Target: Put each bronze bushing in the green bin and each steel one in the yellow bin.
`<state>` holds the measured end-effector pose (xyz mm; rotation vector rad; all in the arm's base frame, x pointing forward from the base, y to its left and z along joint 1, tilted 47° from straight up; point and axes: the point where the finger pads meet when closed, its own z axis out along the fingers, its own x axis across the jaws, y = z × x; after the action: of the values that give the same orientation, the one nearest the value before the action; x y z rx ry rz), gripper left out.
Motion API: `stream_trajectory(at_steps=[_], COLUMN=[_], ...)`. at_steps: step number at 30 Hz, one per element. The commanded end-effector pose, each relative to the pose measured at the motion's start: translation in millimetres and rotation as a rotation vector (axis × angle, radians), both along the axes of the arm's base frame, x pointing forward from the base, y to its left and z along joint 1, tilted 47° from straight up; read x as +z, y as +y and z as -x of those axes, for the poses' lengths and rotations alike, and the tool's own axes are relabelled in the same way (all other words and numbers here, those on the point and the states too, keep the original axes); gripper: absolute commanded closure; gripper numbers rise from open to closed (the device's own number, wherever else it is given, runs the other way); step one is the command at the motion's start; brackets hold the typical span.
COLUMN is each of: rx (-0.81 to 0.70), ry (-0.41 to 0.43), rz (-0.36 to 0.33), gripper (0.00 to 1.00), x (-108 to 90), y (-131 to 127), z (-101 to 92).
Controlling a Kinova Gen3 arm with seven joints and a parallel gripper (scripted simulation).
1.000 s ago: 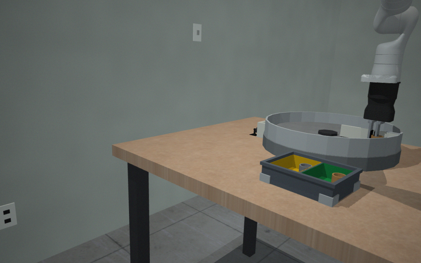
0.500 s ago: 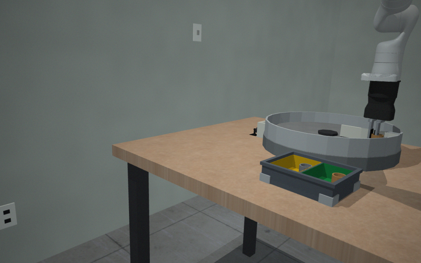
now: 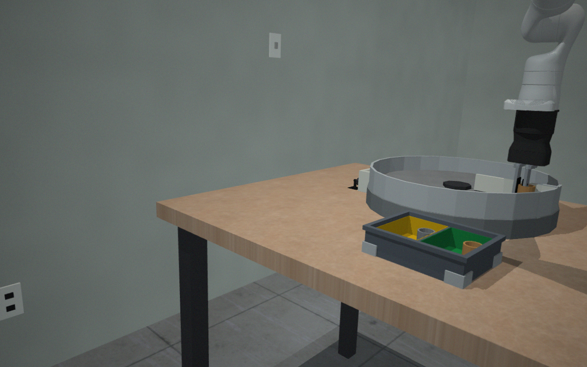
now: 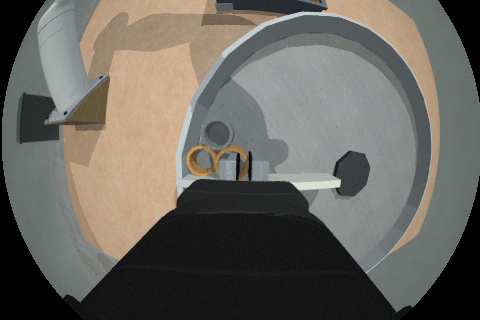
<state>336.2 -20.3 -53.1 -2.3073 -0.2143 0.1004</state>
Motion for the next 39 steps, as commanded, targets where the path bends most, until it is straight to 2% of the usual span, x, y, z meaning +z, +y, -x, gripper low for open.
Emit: stream_trajectory(at_steps=[1, 39], rx=[-0.001, -0.001], ry=[-0.002, -0.002], rz=[0.002, 0.002], gripper=[1.0, 1.0], x=[0.4, 8.6], y=[-1.1, -9.8], z=[-0.5, -2.2])
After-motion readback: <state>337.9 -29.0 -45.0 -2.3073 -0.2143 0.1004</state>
